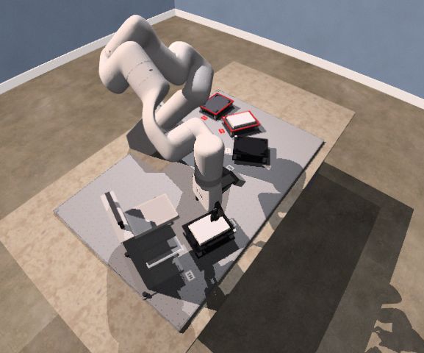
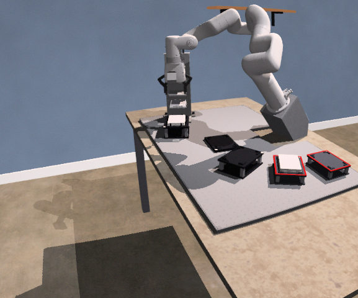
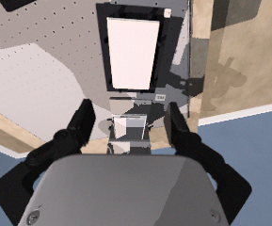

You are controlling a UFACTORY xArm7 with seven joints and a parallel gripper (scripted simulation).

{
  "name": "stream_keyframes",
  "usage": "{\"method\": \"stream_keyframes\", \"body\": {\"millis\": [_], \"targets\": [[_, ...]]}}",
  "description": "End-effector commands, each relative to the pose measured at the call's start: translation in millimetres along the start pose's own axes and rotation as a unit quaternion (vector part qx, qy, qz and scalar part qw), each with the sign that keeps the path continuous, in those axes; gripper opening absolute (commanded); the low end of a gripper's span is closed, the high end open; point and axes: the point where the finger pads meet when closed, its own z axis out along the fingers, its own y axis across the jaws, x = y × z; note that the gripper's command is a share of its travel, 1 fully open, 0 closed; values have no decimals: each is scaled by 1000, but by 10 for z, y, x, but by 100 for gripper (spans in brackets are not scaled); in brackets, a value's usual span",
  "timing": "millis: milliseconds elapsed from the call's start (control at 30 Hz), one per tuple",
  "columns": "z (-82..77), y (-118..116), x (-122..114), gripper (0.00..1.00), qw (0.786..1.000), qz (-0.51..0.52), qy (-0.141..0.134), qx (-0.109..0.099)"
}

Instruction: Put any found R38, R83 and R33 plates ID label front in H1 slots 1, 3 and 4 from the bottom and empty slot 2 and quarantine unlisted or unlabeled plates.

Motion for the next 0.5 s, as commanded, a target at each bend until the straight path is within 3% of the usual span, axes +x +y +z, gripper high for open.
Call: {"method": "stream_keyframes", "body": {"millis": [0, 467], "targets": [[45, 12, -6, 100, 1000, 0, -1, -2], [246, 12, -6, 100, 1000, 0, -1, -2]]}}
